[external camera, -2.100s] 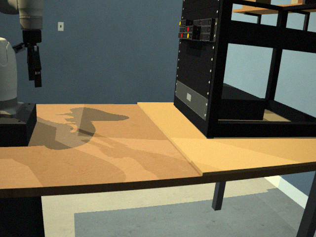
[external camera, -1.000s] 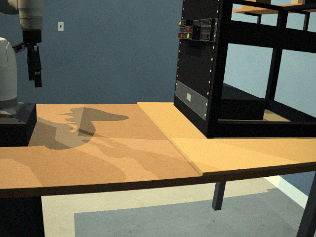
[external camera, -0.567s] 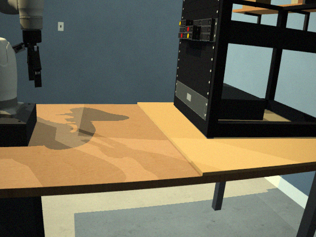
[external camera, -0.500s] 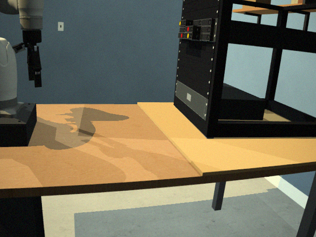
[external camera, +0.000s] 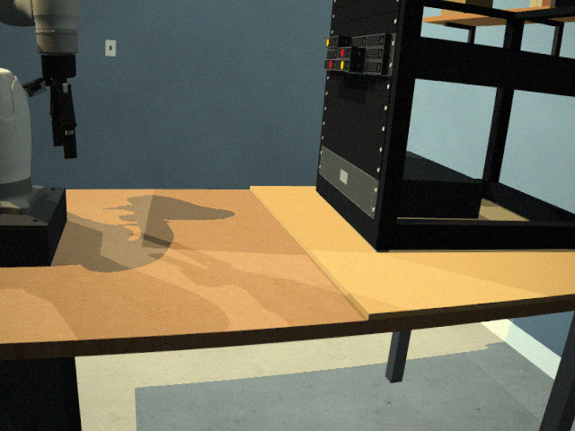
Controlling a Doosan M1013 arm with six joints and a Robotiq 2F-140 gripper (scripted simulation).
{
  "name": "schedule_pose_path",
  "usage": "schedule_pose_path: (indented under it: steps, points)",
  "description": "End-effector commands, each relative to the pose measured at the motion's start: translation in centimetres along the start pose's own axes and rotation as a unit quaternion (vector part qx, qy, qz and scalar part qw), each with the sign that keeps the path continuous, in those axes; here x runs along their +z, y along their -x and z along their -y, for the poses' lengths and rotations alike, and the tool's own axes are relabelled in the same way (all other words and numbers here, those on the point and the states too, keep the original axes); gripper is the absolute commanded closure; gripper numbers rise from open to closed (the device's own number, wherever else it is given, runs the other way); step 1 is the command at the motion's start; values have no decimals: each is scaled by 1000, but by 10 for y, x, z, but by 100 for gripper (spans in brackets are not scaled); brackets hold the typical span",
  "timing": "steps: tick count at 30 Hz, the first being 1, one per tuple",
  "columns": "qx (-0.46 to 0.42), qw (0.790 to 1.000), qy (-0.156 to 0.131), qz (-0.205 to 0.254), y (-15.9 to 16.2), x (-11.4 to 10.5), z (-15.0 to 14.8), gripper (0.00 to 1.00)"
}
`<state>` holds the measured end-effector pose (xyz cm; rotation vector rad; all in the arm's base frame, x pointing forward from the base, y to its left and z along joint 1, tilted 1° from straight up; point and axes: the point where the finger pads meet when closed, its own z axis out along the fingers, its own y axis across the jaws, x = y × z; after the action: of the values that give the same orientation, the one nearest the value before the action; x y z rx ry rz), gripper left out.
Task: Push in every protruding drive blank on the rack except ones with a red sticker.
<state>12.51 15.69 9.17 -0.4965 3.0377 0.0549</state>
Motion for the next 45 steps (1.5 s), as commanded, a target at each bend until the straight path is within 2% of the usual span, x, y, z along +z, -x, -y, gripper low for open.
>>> schedule_pose_path:
  steps: [1, 11, 20, 22, 26, 32, 37, 39, 45]
  points:
    - [8, 1000, 5, 4, 4, 0, -4, 0]
    - [31, 999, 24, 25, 23, 2, -16, 0]
    - [80, 992, 63, 68, 63, 1, -38, 0]
    - [80, 992, 63, 68, 63, 1, -38, 0]
    - [110, 986, 86, 94, 88, -1, -50, 0]
    - [166, 968, 125, 139, 133, -8, -65, 0]
    - [219, 945, 161, 182, 176, -19, -74, 0]
    - [219, 945, 161, 182, 176, -19, -74, 0]
    - [288, 905, 205, 237, 232, -38, -75, 0]
